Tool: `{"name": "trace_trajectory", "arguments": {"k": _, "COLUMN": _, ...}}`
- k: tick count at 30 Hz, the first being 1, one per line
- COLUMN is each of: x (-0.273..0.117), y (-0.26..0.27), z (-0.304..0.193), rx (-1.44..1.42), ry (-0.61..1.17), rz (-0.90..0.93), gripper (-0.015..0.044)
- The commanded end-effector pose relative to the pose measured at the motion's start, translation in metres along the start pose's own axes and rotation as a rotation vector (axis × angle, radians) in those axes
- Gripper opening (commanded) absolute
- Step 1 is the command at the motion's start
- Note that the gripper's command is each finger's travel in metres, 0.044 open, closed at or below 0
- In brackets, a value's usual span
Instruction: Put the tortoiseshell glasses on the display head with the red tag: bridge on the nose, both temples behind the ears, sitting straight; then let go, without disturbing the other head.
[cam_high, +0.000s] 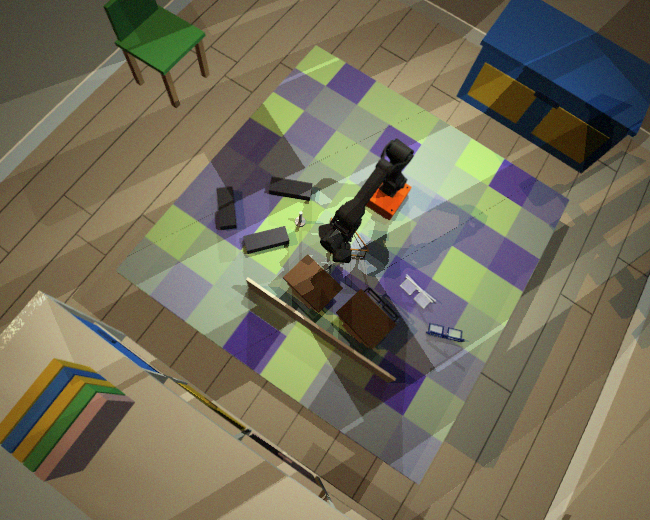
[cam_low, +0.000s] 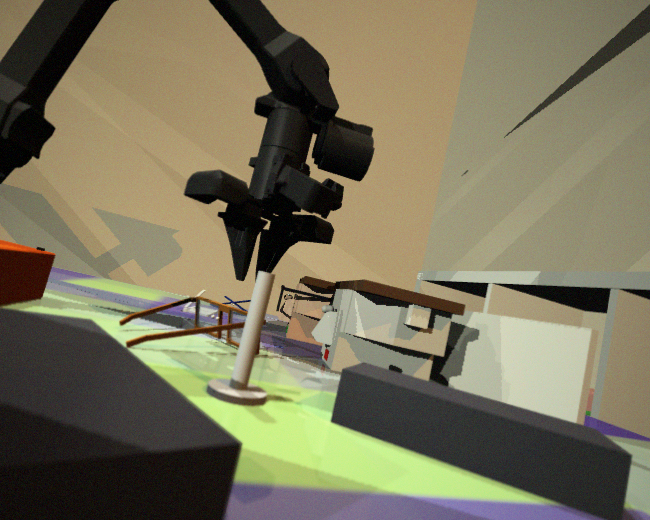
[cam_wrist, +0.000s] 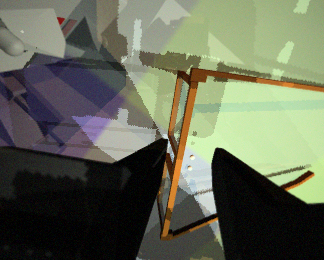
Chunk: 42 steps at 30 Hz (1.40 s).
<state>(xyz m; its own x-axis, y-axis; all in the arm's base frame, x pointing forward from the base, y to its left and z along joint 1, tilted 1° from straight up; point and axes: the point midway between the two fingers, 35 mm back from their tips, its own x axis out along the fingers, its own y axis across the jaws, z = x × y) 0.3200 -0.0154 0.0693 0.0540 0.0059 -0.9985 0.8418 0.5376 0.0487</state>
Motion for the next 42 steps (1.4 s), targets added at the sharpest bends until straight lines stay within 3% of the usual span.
{"name": "trace_trajectory", "arguments": {"k": 1, "x": 0.002, "y": 0.0, "z": 0.001, "rx": 0.0, "ry": -0.005, "rz": -0.003, "gripper": 0.012}}
{"name": "trace_trajectory", "arguments": {"k": 42, "x": 0.06, "y": 0.006, "z": 0.001, "rx": 0.0, "ry": -0.005, "rz": -0.002, "gripper": 0.012}}
